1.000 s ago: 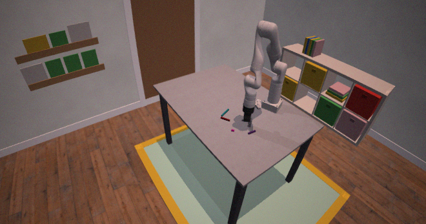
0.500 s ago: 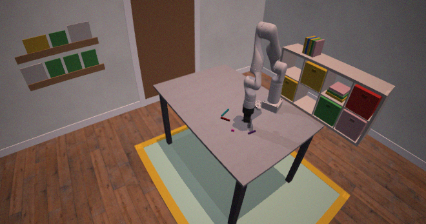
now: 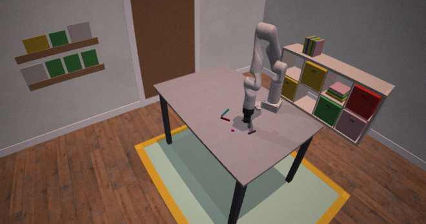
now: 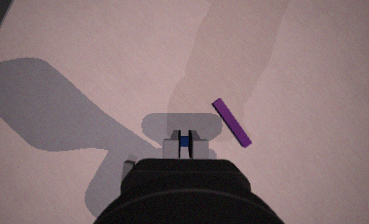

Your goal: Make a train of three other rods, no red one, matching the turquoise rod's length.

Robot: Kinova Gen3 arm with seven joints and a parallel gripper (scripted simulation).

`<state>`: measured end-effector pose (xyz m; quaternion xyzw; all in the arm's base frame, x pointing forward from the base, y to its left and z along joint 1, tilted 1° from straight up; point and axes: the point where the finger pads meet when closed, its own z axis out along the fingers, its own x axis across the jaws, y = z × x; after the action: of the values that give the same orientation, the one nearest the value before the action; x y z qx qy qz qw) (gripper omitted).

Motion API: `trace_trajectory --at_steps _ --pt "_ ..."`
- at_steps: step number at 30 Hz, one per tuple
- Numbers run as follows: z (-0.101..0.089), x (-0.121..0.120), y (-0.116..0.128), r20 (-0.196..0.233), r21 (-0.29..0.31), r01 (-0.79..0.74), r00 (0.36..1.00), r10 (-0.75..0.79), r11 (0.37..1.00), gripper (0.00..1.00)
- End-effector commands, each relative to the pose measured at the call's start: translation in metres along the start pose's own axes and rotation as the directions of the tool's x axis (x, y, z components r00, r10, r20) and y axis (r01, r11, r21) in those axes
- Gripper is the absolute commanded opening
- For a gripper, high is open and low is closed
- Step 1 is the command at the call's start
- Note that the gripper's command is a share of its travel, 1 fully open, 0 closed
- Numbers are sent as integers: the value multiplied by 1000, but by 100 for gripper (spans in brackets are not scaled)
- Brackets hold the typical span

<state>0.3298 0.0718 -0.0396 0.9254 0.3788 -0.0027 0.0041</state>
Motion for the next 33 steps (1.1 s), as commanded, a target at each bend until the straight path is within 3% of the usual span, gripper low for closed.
trace_trajectory --at_steps 1,29,33 --pt "1 -1 2 -2 -5 8 1000 -8 1000 24" --pt "1 -1 2 -2 -5 8 1000 -8 1000 24" --pt "1 -1 2 -2 -5 8 1000 -8 1000 36"
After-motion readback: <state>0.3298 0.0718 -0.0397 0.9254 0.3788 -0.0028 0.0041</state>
